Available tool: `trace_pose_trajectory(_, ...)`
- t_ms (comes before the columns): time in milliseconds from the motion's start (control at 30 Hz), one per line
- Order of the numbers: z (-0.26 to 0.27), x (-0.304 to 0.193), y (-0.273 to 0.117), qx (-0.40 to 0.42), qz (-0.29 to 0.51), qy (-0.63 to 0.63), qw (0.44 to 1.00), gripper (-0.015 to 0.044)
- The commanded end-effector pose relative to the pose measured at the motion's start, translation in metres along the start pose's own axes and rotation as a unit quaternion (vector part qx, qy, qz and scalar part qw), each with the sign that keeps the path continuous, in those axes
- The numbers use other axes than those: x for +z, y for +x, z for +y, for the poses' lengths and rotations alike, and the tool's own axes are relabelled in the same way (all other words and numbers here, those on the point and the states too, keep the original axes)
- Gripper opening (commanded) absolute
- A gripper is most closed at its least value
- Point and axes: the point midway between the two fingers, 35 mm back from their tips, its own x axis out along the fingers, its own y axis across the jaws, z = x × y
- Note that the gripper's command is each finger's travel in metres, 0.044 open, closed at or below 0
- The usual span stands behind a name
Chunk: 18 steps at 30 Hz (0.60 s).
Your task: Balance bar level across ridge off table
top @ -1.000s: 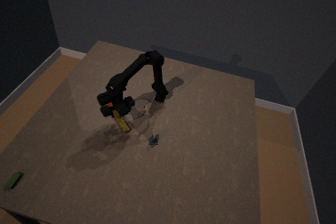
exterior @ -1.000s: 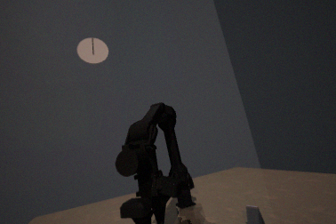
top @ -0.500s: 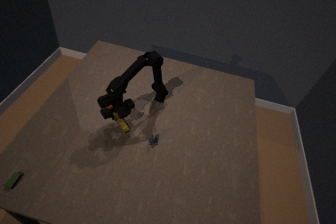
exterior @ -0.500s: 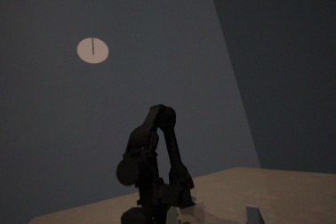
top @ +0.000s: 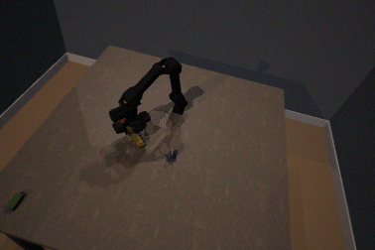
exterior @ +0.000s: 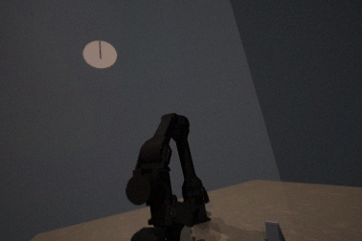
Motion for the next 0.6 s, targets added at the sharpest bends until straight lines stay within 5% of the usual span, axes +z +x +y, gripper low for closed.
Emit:
trace_pose_trajectory(0,-0.0002,-0.0003,0.0005,-0.001,0.001,-0.003,1.000,0.0315)
trace_pose_trajectory(67,-0.0002,-0.0003,0.0005,-0.001,0.001,-0.003,1.000,0.0315)
trace_pose_trajectory(300,0.0000,0.0000,0.0001,0.000,0.000,0.000,1.000,0.0131)
trace_pose_trajectory(567,-0.0001,0.0000,-0.0003,0.000,0.000,0.000,1.000,0.0058)
